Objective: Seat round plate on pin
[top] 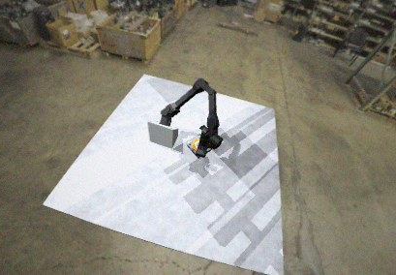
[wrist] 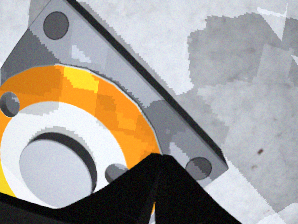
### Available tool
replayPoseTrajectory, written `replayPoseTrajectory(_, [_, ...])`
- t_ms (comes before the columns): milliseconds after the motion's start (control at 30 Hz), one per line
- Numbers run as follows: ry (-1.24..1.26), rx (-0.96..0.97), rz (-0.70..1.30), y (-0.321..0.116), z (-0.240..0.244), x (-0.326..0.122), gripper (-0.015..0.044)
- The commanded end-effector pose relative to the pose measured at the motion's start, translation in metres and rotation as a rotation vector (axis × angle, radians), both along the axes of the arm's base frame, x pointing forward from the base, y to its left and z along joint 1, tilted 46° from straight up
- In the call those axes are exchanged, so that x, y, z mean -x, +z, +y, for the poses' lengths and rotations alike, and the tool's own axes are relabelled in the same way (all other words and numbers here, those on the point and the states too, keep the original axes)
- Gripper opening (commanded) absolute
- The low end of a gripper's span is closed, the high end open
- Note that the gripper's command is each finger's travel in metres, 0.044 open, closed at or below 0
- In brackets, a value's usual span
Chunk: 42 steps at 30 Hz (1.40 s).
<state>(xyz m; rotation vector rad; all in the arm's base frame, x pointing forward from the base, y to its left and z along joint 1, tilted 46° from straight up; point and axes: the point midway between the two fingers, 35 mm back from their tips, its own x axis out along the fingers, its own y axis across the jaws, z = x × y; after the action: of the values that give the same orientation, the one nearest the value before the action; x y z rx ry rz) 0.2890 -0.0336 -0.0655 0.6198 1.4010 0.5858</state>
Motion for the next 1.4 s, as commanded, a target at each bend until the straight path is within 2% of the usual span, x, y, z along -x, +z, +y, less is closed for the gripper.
replayPoseTrajectory(0, [0.005, -0.003, 0.014, -0.003, 0.002, 0.007, 0.0])
replayPoseTrajectory(1367, [0.005, -0.003, 0.015, -0.002, 0.001, 0.033, 0.0])
